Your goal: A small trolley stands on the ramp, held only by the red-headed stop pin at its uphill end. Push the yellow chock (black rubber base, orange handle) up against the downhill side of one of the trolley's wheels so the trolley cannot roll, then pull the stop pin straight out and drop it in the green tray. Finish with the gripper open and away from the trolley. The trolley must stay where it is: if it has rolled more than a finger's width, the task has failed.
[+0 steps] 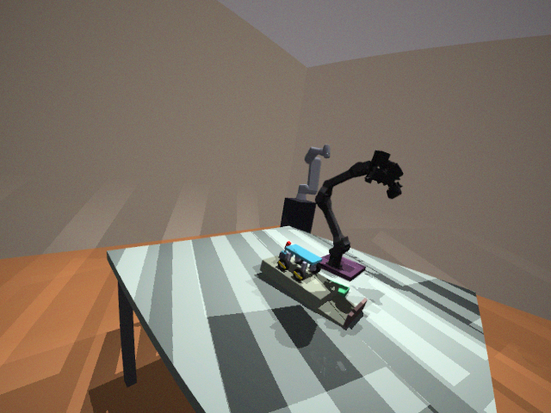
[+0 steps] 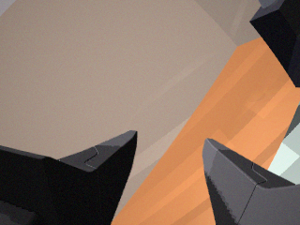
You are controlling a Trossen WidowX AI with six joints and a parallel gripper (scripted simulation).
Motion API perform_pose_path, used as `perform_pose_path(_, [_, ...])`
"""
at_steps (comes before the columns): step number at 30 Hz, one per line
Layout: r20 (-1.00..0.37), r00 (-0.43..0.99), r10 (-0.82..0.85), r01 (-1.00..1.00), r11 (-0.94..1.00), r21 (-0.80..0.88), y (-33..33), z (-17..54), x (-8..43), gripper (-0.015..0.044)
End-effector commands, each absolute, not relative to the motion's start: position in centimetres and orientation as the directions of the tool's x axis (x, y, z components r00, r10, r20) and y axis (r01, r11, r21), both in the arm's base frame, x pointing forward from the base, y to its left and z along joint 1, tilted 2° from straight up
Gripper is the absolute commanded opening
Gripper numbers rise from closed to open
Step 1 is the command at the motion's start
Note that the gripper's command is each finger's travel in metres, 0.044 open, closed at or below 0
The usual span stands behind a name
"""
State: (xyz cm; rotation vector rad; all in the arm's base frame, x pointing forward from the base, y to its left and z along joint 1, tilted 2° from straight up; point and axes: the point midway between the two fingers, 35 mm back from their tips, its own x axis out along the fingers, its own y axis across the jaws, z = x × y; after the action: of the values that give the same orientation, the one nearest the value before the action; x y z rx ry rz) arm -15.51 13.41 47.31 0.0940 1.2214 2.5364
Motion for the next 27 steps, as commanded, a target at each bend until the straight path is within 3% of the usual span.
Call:
perform_pose_path(1, [-0.113, -0.884, 0.454, -0.352, -0.486, 0.8, 16.9, 46.0, -13.9, 0.019])
perform_pose_path(14, [-0.259, -0.591, 0.764, -0.472, -0.067, 0.879, 24.0, 41.2, -5.5, 0.019])
perform_pose_path(20, [-0.324, -0.42, 0.847, -0.509, 0.075, 0.857, 25.4, 39.0, -0.9, 0.019])
perform_pose_path(27, [-0.419, -0.217, 0.882, -0.413, 0.306, 0.858, 25.9, 36.1, 5.0, 0.019])
